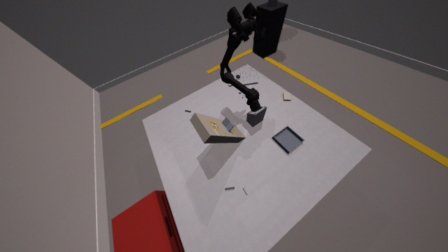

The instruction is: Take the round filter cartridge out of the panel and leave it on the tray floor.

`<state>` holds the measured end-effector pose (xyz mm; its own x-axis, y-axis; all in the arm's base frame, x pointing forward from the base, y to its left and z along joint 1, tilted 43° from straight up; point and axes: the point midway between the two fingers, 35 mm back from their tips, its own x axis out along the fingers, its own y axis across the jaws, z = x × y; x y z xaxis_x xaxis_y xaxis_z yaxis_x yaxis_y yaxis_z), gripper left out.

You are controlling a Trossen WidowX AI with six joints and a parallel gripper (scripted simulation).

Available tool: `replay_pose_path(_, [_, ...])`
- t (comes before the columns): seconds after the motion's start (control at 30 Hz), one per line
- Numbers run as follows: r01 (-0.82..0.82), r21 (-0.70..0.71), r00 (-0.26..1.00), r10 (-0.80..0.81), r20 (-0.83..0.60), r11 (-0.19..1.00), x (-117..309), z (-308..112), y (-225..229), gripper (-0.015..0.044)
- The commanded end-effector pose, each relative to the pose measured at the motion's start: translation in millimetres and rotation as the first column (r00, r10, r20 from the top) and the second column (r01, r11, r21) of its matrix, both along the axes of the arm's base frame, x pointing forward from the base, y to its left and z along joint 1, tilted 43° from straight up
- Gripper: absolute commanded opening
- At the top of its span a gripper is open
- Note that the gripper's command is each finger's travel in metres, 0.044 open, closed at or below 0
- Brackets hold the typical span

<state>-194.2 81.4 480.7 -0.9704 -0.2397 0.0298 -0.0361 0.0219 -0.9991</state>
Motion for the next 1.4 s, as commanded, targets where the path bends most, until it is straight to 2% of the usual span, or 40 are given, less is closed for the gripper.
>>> replay_pose_path(0.0, [0.011, -0.01, 1.0, -0.011, 0.002, 1.0, 0, -1, 3, 0.0374])
replay_pose_path(0.17, [0.288, -0.268, 0.958, -0.282, 0.061, 0.92, 0, -19, 70, 0.0243])
replay_pose_path(0.33, [0.545, -0.519, 0.82, -0.547, 0.167, 0.658, 22, -48, 144, 0.0111])
replay_pose_path(0.47, [0.652, -0.669, 0.659, -0.703, 0.268, 0.357, 54, -78, 195, 0.0102])
replay_pose_path(0.6, [0.65, -0.759, 0.469, -0.8, 0.374, 0.026, 97, -111, 236, 0.0102])
replay_pose_path(0.83, [0.422, -0.771, 0.113, -0.816, 0.567, -0.477, 190, -179, 273, 0.0102])
replay_pose_path(1.0, [0.129, -0.708, -0.125, -0.719, 0.683, -0.695, 260, -227, 271, 0.0102])
replay_pose_path(1.17, [-0.221, -0.637, -0.336, -0.556, 0.76, -0.738, 326, -269, 249, 0.0102])
replay_pose_path(1.27, [-0.409, -0.605, -0.443, -0.431, 0.786, -0.683, 360, -290, 226, 0.0102])
replay_pose_path(1.37, [-0.573, -0.59, -0.54, -0.28, 0.794, -0.569, 393, -310, 195, 0.0102])
